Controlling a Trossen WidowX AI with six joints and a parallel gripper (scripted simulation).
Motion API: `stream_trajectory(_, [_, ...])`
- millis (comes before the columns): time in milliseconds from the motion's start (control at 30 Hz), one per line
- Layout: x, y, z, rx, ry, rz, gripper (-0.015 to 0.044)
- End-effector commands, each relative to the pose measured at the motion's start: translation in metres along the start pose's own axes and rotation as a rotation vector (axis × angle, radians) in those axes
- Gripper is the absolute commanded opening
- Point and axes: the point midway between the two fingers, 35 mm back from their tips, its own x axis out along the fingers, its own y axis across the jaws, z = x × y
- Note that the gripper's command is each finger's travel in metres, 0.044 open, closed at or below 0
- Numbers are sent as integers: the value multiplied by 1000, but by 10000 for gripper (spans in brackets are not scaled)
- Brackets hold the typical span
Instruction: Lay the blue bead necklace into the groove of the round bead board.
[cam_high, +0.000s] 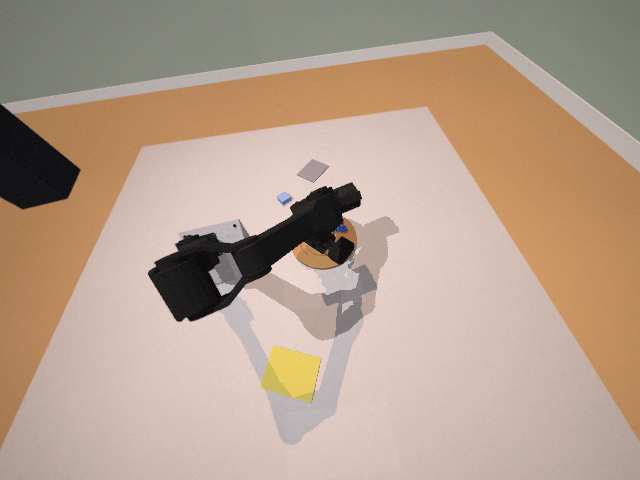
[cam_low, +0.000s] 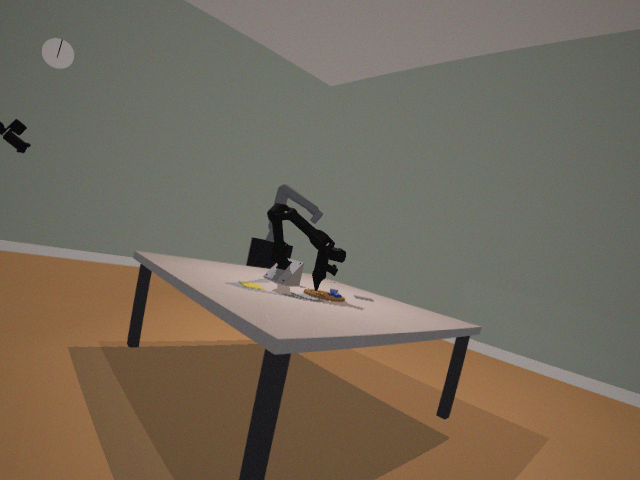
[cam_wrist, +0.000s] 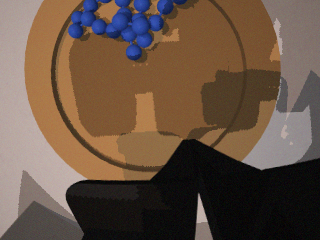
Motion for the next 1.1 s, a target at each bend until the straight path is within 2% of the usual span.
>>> stream_trajectory(0, [4, 1, -1, -7, 7, -1, 0])
stream_trajectory(567, [-10, 1, 0, -3, 3, 0, 440])
stream_trajectory(1000, [-20, 2, -1, -7, 6, 0, 440])
stream_trajectory(1067, [-21, 3, 2, 53, 6, 0, 387])
